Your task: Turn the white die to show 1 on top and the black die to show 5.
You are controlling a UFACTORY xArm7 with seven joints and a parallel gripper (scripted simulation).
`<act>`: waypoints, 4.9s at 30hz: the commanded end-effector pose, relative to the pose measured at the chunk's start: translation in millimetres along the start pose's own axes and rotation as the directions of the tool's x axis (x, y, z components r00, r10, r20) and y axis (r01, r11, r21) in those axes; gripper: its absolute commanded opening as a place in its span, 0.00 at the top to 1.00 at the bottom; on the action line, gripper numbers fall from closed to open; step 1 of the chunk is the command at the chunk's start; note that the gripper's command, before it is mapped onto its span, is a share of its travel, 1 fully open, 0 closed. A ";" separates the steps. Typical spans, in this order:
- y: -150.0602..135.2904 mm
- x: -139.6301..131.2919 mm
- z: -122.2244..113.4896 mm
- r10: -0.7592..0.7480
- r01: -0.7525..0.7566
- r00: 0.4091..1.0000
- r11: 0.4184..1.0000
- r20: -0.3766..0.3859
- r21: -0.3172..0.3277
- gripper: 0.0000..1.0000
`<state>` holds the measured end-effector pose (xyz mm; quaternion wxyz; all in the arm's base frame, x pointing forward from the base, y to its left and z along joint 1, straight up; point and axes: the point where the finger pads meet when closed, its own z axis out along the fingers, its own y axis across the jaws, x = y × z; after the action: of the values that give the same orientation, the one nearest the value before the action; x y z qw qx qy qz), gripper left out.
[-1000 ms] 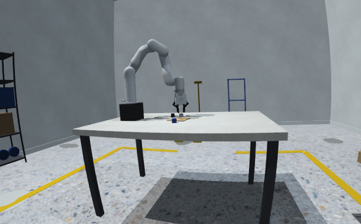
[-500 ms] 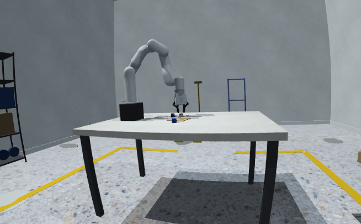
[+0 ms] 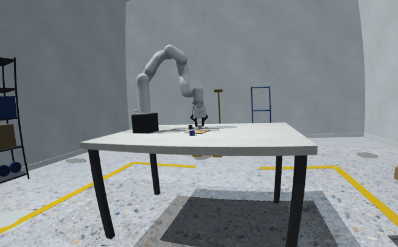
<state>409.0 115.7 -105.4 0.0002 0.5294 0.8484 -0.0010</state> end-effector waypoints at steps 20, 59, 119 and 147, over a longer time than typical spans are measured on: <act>1.9 -0.4 12.8 0.000 0.000 1.000 1.000 0.000 -0.004 0.53; 1.9 -0.4 12.8 0.000 0.000 1.000 1.000 0.000 -0.004 0.73; 3.0 1.1 -82.6 0.194 -0.194 0.981 0.981 -0.002 -0.003 0.73; 7.5 3.9 -71.5 0.649 -0.649 0.761 0.761 -0.020 -0.002 0.73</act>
<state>412.7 122.0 -34.6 -0.0024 0.7856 0.6188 0.0032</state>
